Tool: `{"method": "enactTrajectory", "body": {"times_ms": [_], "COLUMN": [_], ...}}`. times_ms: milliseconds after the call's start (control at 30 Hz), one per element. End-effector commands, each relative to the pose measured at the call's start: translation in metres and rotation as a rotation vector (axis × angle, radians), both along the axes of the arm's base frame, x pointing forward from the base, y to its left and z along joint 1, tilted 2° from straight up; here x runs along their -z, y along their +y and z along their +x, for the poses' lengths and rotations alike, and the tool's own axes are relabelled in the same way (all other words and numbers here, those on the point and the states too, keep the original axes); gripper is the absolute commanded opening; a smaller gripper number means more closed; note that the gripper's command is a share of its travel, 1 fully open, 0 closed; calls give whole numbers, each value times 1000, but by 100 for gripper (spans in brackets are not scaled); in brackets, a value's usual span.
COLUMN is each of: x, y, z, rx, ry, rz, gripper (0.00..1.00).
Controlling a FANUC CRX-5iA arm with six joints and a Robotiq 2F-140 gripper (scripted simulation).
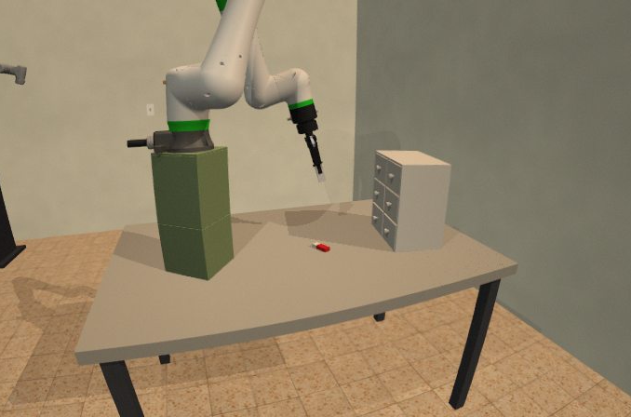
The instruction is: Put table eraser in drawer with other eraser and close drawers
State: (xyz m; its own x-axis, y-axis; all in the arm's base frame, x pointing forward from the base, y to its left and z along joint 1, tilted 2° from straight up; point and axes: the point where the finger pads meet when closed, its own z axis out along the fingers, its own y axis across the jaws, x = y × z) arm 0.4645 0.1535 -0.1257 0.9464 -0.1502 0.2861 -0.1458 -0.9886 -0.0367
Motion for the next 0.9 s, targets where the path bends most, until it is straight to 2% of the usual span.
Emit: {"method": "enactTrajectory", "body": {"times_ms": [0, 367, 867], "x": [-26, -41, -42], "y": [5, 7, 7], "z": [2, -13, -15], "rx": [-3, -9, -10], "ry": [78, 256, 275], "rz": [3, 29, 32], "gripper": [0, 0, 0]}}
